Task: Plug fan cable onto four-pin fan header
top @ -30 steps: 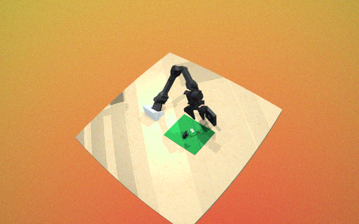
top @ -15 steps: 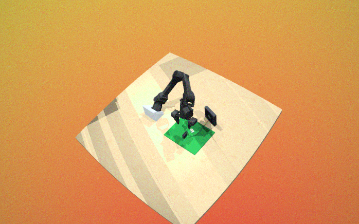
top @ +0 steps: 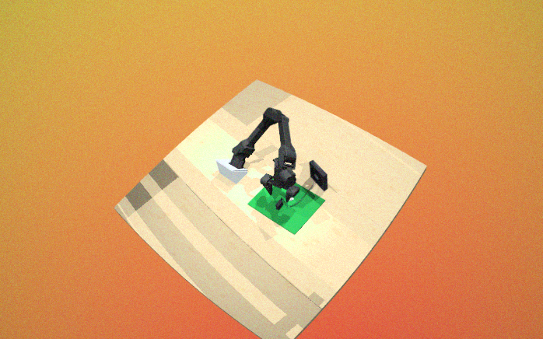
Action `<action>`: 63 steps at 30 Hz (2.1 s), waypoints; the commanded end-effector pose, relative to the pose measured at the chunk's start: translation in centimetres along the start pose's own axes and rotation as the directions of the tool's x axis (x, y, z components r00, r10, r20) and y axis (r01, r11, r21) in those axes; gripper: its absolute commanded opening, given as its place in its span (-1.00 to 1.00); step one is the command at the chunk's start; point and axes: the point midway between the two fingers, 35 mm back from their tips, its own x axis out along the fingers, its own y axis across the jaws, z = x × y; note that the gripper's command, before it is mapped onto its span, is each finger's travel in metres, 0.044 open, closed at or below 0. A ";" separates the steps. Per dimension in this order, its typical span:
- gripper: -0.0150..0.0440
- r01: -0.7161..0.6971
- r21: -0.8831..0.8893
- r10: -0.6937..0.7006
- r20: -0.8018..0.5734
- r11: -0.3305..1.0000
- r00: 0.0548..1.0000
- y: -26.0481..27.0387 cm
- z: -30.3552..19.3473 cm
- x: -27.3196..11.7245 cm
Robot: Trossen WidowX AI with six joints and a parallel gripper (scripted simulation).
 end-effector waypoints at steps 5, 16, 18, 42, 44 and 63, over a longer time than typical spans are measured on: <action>1.00 0.001 0.005 -0.001 0.006 1.000 1.000 0.0 0.4 1.3; 1.00 0.001 0.005 -0.001 0.007 1.000 1.000 0.0 0.8 3.0; 1.00 0.001 0.005 -0.001 0.007 1.000 1.000 0.0 0.9 3.3; 0.22 0.003 0.000 -0.003 0.001 1.000 1.000 0.0 1.0 4.0; 0.18 0.003 0.000 -0.003 0.001 1.000 1.000 0.0 1.0 4.0; -0.25 0.003 0.000 -0.003 0.001 1.000 1.000 0.0 1.0 4.0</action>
